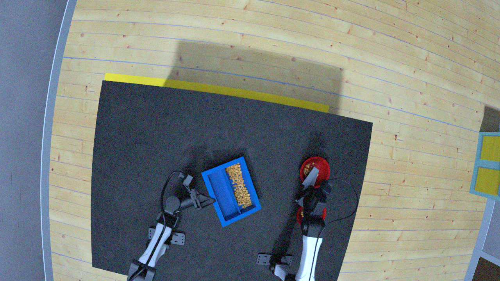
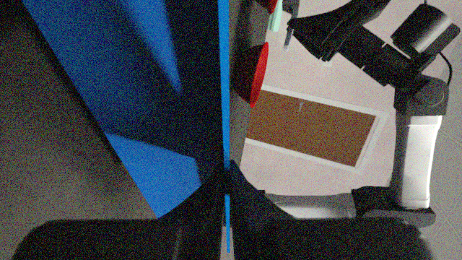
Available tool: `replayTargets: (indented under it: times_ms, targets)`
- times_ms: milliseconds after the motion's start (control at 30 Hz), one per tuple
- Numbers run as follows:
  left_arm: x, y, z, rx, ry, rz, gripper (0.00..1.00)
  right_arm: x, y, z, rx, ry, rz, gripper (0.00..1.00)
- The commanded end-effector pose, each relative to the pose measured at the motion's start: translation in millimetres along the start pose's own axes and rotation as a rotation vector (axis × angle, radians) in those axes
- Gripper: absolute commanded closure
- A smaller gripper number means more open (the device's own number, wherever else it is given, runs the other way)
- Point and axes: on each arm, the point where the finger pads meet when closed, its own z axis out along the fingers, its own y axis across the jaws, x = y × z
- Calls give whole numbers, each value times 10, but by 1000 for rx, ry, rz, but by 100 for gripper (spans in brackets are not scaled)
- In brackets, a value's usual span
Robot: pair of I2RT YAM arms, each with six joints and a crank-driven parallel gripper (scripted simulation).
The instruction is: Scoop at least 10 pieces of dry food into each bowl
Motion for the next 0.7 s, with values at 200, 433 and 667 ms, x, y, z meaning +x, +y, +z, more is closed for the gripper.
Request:
replayTargets:
  times_ms: [200,433,667]
  targets:
    - [-70,-356,-35,90,-15,102,100,-94,58,-91,73,-165,-57,100]
    - [-70,-356,-35,90,-15,102,100,-55,67,-34,164,-265,-99,100]
    - [-70,-356,-35,90,-15,102,100,-125,37,-61,164,-278,-83,100]
